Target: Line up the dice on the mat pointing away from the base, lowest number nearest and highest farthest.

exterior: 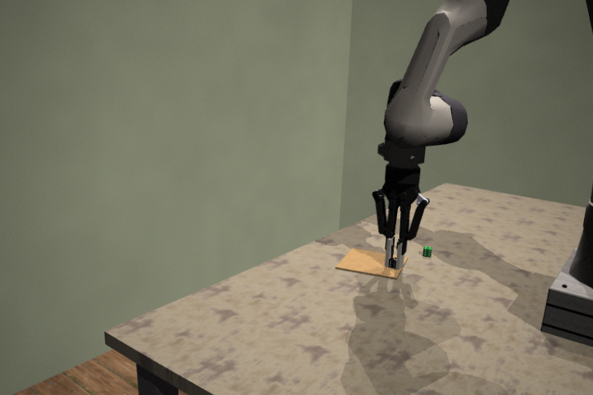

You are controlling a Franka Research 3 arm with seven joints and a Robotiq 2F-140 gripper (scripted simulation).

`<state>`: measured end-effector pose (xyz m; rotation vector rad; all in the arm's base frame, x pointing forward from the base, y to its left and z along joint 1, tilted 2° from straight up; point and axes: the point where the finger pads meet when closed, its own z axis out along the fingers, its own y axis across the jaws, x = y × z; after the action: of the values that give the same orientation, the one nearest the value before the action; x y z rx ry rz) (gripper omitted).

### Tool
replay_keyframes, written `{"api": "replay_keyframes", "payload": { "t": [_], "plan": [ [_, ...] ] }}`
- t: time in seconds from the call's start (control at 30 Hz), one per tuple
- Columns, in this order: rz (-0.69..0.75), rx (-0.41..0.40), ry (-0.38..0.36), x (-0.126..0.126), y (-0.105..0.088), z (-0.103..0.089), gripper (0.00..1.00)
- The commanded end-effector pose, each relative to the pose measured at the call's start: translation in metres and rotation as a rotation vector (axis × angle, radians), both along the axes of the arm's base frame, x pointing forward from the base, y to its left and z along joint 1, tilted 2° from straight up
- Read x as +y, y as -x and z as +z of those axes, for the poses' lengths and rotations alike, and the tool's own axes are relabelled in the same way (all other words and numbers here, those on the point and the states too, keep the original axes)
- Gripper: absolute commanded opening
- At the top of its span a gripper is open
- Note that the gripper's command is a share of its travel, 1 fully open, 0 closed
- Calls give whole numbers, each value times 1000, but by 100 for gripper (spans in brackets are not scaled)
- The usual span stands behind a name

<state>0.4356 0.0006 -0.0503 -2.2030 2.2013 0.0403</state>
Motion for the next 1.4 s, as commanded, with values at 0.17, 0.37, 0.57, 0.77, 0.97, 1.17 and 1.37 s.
{"api": "replay_keyframes", "payload": {
  "t": [0.17, 0.37, 0.57, 0.77, 0.97, 1.17, 1.37],
  "plan": [
    [1, -2, 1, -1, -1, 0, 14],
    [1, -2, 1, -1, -1, 0, 19],
    [1, -2, 1, -1, -1, 0, 21],
    [1, -2, 1, -1, -1, 0, 21],
    [1, -2, 1, -1, -1, 5, 21],
    [1, -2, 1, -1, -1, 19, 21],
    [1, -2, 1, -2, -1, 50, 21]
  ]
}}
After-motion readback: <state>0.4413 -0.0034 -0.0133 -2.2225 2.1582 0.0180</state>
